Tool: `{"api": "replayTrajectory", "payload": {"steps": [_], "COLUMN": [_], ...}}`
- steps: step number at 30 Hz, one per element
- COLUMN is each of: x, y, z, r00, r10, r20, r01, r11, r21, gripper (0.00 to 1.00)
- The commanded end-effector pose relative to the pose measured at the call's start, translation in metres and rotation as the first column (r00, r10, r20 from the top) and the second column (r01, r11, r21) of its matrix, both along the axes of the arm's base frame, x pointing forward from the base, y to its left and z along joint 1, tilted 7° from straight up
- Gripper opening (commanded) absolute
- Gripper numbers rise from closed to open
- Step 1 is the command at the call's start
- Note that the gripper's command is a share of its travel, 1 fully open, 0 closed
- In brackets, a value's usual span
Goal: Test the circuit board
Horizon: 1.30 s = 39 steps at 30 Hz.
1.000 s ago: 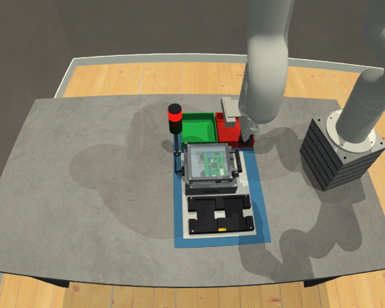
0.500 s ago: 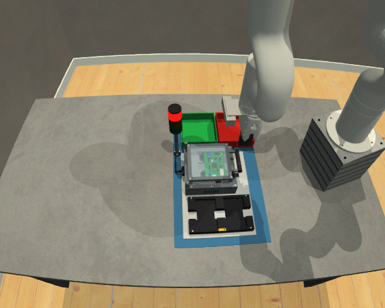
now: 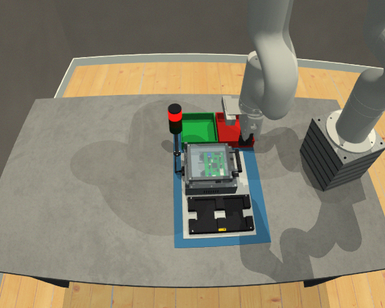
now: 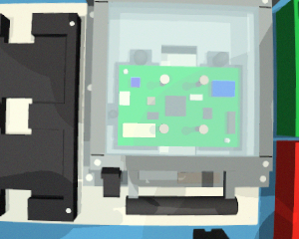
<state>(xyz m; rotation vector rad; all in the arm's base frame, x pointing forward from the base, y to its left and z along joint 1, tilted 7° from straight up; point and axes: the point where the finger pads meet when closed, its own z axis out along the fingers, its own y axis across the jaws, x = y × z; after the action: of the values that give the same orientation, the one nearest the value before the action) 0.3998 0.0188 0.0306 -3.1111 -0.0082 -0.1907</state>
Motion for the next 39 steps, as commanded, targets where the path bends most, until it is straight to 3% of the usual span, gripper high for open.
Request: {"api": "replayTrajectory", "payload": {"steps": [1, 39], "x": [0.0006, 0.0009], "y": [0.0, 0.0054], "z": [0.0004, 0.0006], "r00": [1.0, 1.0], "r10": [0.0, 0.0], "r20": [0.0, 0.0], "r01": [0.0, 0.0], "r11": [1.0, 1.0], "r21": [0.006, 0.006], "gripper": [0.0, 0.0]}}
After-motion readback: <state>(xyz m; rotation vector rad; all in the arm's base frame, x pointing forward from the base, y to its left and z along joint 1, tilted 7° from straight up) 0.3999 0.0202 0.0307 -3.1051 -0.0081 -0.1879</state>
